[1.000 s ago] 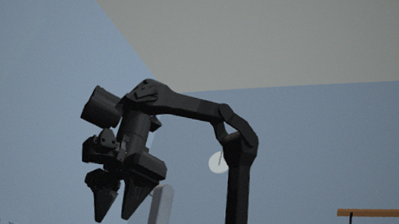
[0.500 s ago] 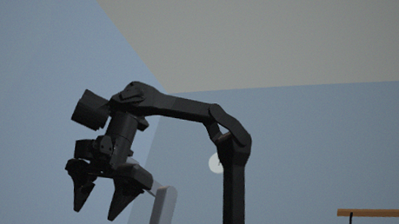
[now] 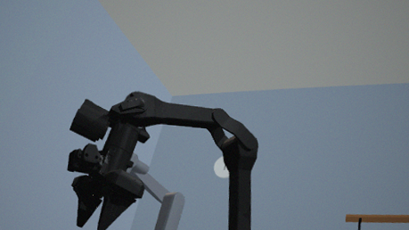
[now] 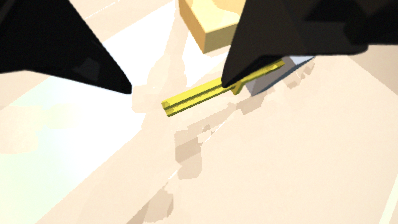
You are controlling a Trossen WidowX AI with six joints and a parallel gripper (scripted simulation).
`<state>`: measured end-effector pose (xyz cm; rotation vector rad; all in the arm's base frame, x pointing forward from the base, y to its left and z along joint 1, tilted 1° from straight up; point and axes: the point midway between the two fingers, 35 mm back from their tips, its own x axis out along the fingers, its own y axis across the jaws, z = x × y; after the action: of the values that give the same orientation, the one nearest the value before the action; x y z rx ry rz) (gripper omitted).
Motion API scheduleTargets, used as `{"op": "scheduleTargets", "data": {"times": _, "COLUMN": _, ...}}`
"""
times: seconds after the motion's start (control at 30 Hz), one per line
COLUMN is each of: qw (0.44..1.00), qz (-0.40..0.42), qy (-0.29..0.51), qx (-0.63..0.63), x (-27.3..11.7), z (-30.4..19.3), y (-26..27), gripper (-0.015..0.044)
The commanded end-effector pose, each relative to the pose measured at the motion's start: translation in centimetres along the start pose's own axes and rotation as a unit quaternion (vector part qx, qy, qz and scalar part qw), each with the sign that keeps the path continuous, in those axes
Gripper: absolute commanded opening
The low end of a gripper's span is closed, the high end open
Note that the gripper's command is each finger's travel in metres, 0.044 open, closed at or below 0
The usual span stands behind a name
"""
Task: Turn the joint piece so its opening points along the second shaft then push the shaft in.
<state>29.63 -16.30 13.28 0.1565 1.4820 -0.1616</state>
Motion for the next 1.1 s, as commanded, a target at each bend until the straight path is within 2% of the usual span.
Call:
{"op": "scheduleTargets", "data": {"times": 0.0, "qw": 0.997, "qz": 0.006, "qy": -0.005, "qx": 0.073, "x": 0.8, "z": -0.1, "y": 0.0, "gripper": 0.044}}
{"op": "scheduleTargets", "data": {"times": 0.5, "qw": 0.946, "qz": 0.025, "qy": -0.023, "qx": 0.323, "x": 3.2, "z": -0.3, "y": -0.1, "gripper": 0.044}}
{"op": "scheduleTargets", "data": {"times": 1.07, "qw": 0.821, "qz": 0.053, "qy": -0.031, "qx": 0.568, "x": 5.6, "z": -0.8, "y": -0.2, "gripper": 0.044}}
